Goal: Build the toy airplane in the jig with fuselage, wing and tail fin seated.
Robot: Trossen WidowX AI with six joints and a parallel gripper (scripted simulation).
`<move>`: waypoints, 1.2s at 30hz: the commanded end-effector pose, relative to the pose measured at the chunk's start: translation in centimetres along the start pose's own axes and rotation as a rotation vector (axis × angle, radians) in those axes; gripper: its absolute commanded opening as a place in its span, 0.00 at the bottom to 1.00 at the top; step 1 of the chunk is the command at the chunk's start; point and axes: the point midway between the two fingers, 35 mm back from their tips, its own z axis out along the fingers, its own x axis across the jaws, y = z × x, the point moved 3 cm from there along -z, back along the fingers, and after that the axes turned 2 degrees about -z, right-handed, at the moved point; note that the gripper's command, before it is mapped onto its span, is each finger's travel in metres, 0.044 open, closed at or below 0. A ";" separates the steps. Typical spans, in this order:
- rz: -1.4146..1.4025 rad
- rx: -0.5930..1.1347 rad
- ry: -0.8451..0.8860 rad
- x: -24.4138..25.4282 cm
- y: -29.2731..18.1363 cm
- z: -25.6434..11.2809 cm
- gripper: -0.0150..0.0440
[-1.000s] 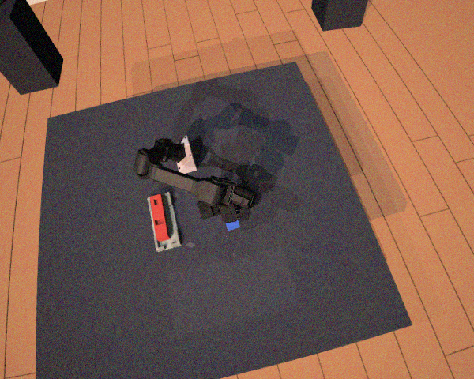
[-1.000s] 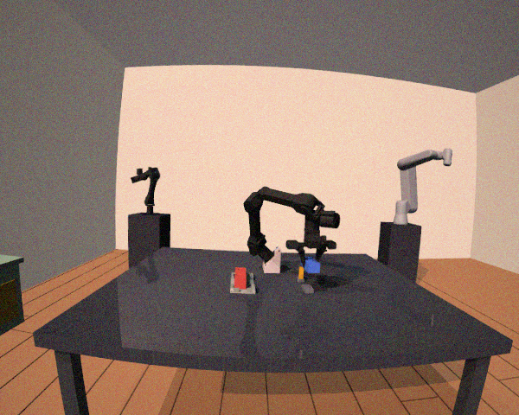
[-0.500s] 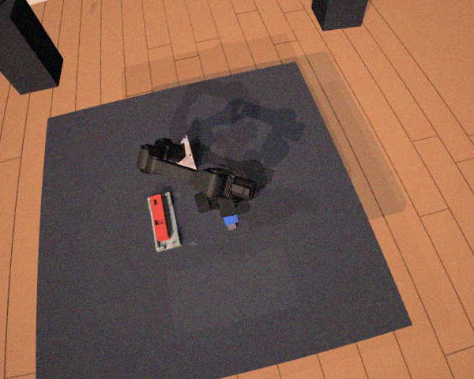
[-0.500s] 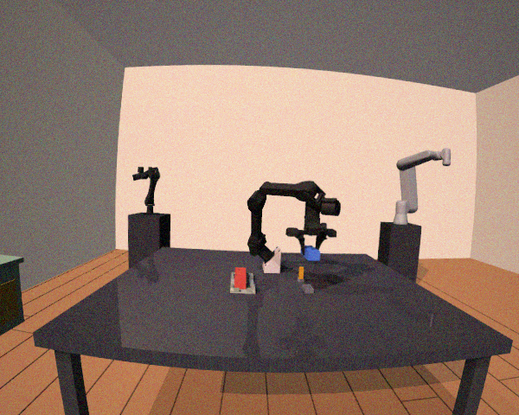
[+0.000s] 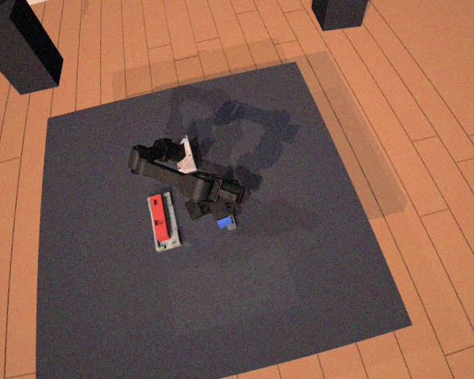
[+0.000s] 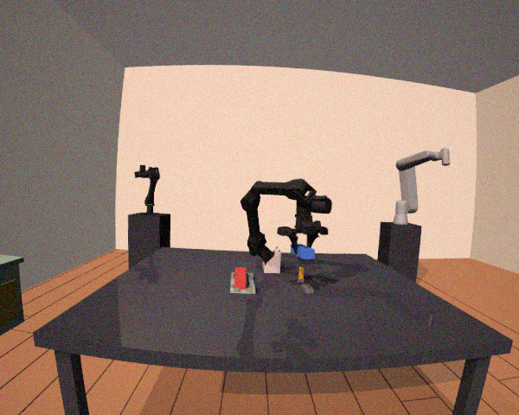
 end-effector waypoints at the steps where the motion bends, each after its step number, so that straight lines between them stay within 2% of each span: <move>1: -0.081 -0.004 -0.004 -1.4 -0.3 0.1 0.25; 36: -0.701 -0.006 -0.002 -12.2 -4.0 1.5 0.25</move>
